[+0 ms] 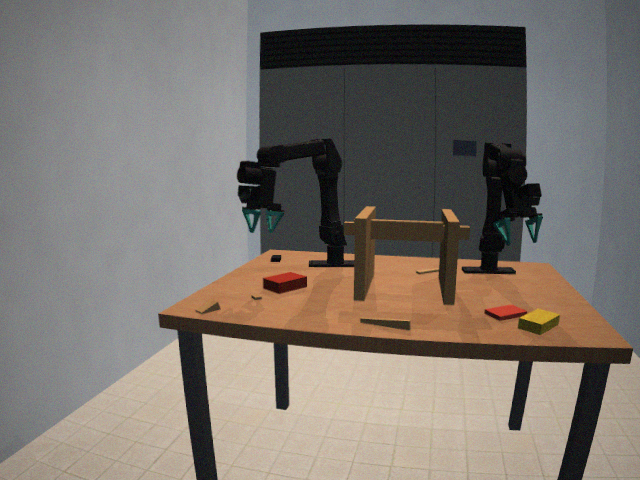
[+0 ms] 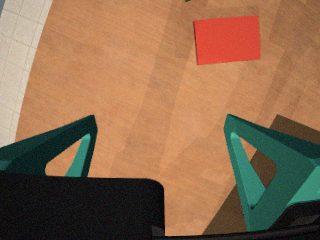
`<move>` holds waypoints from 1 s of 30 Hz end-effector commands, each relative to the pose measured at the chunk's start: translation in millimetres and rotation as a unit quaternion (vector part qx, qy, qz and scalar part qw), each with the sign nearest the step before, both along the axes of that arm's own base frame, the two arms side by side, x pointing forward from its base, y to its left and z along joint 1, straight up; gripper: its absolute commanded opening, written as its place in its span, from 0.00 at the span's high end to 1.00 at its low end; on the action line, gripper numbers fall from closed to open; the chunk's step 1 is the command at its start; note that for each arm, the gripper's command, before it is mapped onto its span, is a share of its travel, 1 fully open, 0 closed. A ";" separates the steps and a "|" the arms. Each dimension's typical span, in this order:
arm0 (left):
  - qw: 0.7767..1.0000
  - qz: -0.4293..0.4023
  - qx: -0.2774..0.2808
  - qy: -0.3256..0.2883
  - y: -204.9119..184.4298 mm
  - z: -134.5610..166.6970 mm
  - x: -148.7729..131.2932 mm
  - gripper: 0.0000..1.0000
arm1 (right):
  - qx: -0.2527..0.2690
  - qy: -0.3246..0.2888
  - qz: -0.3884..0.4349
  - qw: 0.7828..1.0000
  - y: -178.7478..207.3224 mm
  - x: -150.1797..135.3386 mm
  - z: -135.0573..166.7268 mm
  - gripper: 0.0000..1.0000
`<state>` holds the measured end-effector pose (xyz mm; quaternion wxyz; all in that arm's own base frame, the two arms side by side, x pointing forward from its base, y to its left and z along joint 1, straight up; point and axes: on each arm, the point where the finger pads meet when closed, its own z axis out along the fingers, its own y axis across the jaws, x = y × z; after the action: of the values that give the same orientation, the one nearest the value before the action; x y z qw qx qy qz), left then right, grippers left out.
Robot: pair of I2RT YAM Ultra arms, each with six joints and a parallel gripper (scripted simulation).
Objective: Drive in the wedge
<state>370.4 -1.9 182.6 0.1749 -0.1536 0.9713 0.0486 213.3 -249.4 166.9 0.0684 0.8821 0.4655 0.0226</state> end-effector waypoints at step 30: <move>0.985 -0.043 -0.012 -0.166 -0.4 50.0 33.2 0.00 | -0.171 -0.097 0.248 0.948 13.8 79.1 38.8 0.00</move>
<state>385.0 -3.2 202.8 0.2568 -0.1313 0.9572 0.0228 270.3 -230.8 186.3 0.1755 0.7703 0.6119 0.0384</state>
